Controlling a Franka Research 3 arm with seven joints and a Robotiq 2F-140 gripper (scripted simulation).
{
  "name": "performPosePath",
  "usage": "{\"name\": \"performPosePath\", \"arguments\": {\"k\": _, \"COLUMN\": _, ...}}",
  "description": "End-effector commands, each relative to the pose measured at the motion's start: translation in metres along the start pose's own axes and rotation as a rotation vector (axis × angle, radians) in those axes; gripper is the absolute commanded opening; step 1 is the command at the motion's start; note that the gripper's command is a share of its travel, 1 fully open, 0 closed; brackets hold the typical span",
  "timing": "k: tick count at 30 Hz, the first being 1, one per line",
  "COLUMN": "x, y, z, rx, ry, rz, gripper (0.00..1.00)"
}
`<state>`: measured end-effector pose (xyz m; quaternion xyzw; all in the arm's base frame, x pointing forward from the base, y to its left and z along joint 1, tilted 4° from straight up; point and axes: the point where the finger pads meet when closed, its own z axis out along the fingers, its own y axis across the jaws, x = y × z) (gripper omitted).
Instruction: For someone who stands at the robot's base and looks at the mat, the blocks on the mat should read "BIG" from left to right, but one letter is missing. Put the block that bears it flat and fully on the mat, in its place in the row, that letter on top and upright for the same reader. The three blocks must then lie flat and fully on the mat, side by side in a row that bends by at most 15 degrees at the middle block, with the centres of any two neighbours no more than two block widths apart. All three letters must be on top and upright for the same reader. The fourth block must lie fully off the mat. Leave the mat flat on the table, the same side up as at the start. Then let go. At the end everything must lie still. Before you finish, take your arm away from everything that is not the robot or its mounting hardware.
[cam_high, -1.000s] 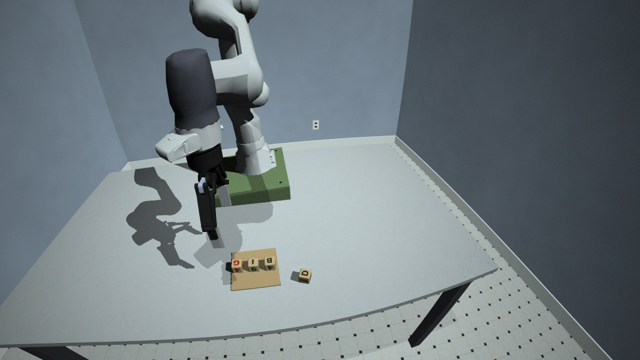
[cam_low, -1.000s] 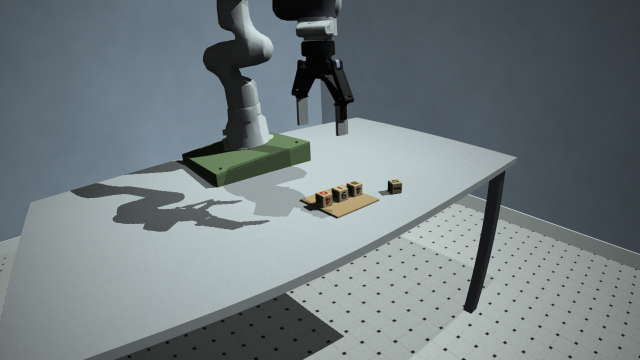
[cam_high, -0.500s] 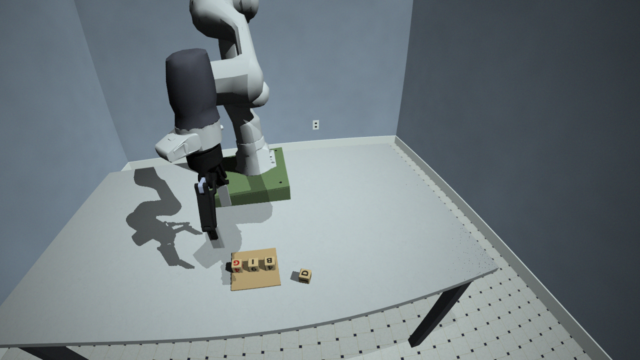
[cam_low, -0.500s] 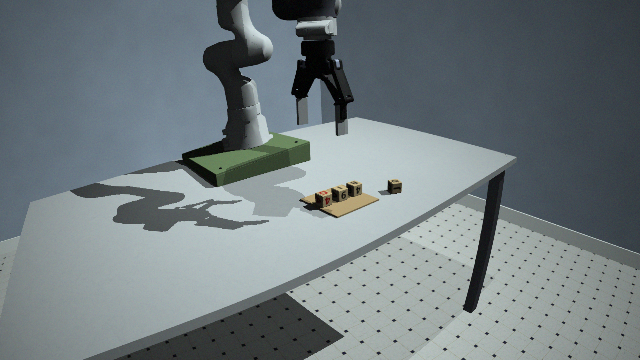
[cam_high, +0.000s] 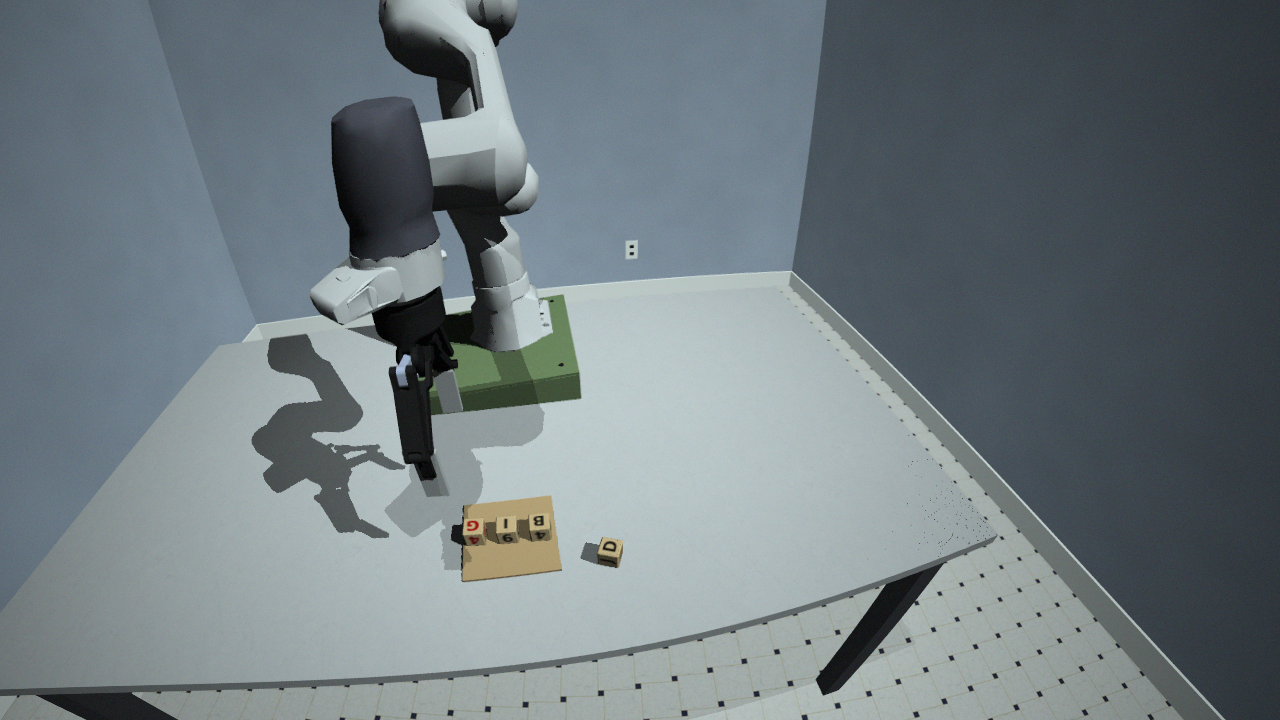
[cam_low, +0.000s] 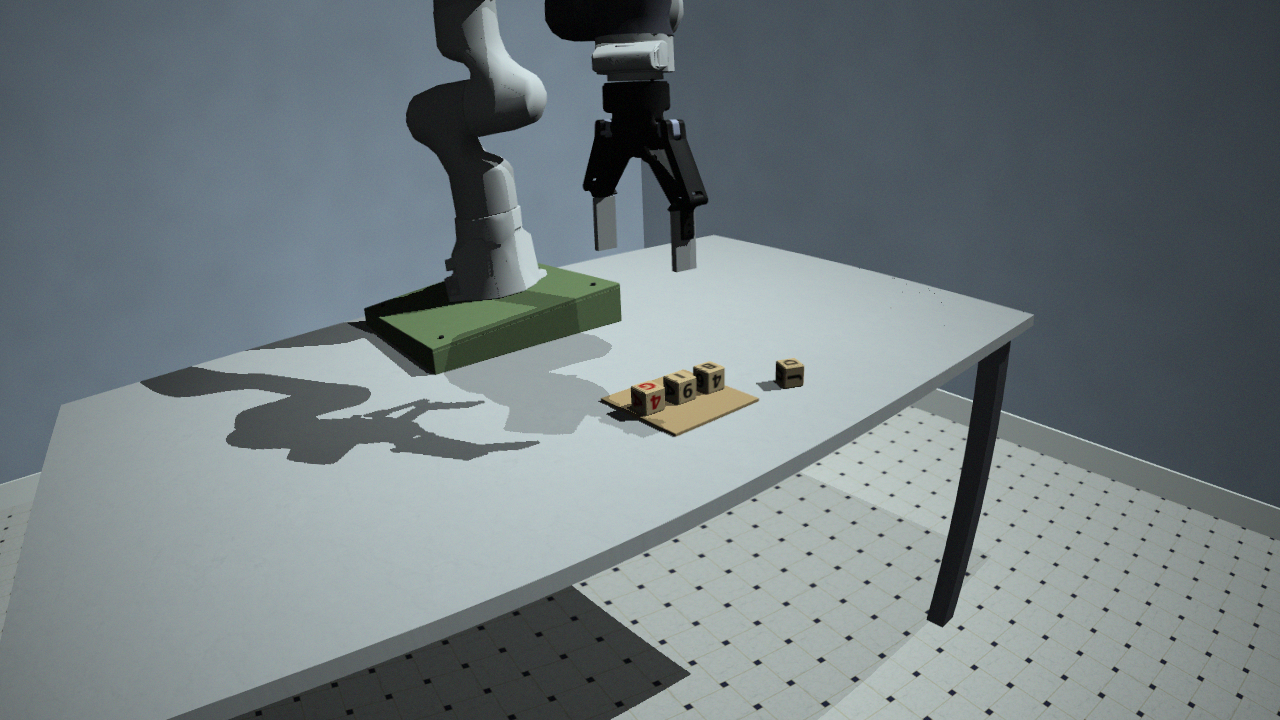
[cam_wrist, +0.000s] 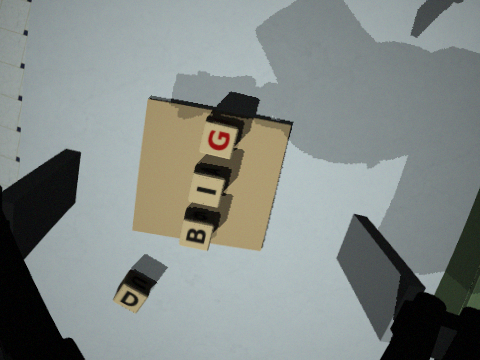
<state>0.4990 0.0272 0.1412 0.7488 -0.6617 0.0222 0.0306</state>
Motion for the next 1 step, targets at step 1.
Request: {"name": "performPosePath", "arguments": {"k": 1, "x": -0.0007, "y": 0.0, "z": -0.001, "rx": -0.001, "ry": -0.001, "rz": -0.004, "gripper": 1.0}}
